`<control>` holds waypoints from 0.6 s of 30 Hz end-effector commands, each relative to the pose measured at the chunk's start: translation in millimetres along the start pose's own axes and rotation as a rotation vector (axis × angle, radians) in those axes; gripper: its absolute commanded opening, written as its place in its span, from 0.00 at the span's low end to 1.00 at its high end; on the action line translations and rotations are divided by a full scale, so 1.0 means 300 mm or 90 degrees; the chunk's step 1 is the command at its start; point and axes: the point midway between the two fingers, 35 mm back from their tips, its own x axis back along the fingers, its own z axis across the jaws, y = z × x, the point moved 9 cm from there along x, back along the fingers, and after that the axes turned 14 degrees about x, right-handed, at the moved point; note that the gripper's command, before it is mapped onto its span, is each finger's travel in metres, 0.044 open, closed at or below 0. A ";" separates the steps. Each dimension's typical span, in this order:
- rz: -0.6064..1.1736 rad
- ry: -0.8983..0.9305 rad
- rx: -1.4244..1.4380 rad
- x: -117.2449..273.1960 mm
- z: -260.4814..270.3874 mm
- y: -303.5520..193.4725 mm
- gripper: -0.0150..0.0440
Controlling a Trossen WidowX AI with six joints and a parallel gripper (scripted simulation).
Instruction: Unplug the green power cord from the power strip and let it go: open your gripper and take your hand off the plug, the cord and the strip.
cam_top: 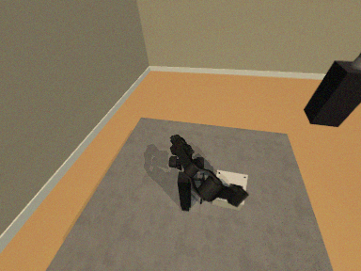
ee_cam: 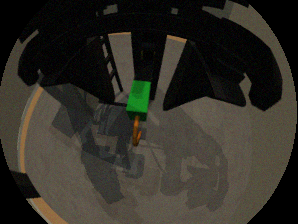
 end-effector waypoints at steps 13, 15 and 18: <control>-0.003 0.003 -0.002 0.043 -0.049 0.193 1.00; -0.003 0.003 -0.002 0.043 -0.049 0.193 1.00; -0.003 0.003 -0.002 0.043 -0.049 0.193 1.00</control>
